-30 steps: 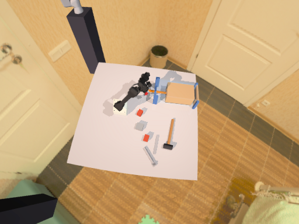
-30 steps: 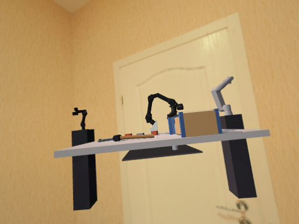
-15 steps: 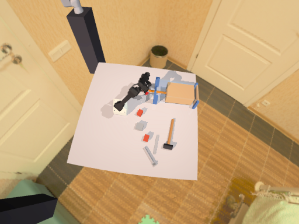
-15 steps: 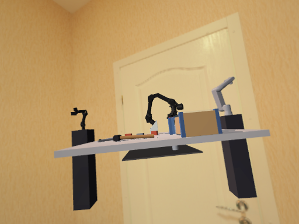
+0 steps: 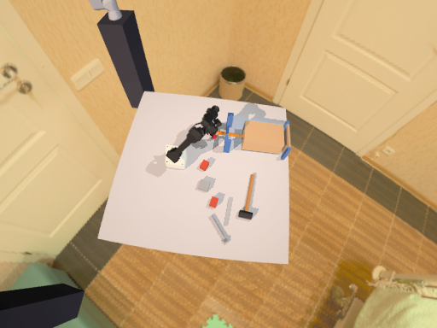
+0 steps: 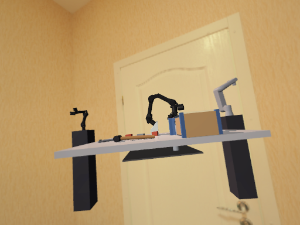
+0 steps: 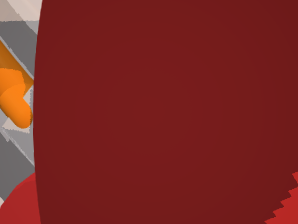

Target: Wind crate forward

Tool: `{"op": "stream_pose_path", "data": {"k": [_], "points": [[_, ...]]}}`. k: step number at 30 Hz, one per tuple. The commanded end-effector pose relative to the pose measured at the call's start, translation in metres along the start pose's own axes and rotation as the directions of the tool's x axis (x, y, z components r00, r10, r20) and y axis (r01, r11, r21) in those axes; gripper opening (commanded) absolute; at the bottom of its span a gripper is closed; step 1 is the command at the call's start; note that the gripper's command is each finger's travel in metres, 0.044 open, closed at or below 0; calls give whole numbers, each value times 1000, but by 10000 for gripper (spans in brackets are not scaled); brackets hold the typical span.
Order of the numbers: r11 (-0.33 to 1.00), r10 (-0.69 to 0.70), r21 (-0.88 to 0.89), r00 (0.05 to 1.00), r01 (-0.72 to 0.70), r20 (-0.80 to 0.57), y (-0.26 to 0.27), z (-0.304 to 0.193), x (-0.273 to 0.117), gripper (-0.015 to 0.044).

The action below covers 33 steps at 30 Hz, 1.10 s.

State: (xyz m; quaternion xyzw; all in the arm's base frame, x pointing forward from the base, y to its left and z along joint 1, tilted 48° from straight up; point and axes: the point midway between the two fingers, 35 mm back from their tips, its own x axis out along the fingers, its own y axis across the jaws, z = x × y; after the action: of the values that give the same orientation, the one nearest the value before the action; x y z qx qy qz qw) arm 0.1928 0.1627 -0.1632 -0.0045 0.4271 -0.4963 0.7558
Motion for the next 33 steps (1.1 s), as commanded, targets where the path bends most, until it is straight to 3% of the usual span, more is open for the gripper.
{"op": "stream_pose_path", "data": {"k": [1, 33], "points": [[1000, -7, 22, 1000, 8, -5, -1, 0, 4, 0], [999, -9, 35, 1000, 9, -5, -1, 0, 4, 0]]}}
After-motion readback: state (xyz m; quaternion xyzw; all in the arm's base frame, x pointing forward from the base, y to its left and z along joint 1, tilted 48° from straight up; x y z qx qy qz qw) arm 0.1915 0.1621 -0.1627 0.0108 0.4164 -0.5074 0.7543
